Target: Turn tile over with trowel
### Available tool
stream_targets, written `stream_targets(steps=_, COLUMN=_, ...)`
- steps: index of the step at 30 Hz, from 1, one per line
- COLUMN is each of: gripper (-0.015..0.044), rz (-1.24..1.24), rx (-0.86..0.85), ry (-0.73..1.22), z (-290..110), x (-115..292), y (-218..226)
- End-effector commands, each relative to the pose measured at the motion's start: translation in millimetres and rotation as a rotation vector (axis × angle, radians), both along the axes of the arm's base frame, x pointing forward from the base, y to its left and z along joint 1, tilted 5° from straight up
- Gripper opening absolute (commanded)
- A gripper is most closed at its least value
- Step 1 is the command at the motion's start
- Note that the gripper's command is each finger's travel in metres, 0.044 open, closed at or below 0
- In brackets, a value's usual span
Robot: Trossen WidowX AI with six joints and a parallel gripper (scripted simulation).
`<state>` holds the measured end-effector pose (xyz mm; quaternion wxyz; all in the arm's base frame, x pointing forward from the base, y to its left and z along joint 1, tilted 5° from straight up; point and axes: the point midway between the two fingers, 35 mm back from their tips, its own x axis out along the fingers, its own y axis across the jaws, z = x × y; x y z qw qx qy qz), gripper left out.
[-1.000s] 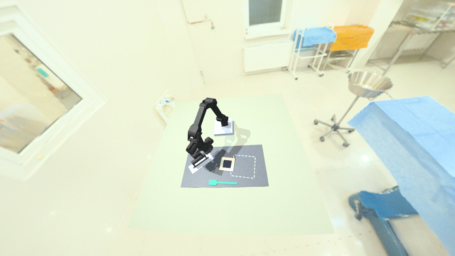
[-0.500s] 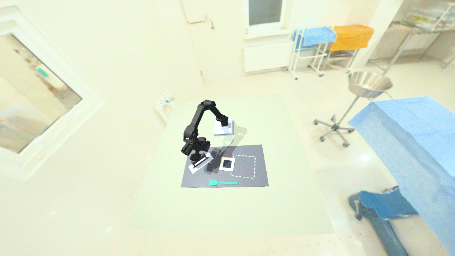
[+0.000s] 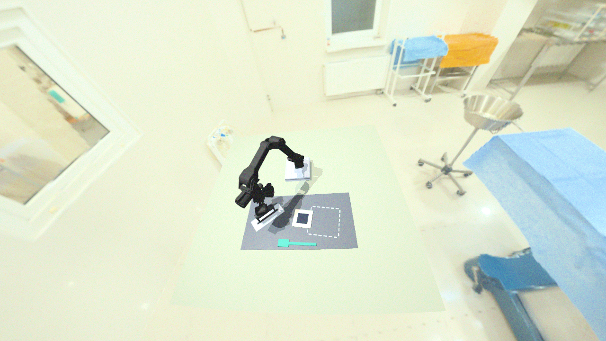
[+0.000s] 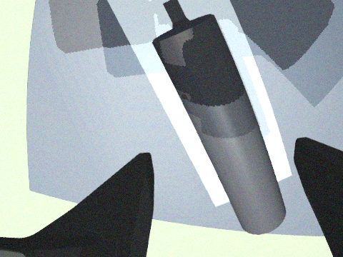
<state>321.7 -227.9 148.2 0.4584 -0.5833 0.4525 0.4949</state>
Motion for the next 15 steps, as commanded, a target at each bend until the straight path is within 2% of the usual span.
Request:
stream_targets(steps=1, gripper=0.0270, rz=0.151, rx=-0.011, ry=0.019, z=0.4, x=0.3, y=-7.9)
stream_targets(steps=7, gripper=0.0270, rz=0.333, rx=-0.029, ry=0.034, z=3.7, x=1.1, y=-16.1)
stream_targets(steps=15, gripper=0.0270, rz=0.339, rx=-0.030, ry=0.034, z=3.5, x=1.1, y=-16.4)
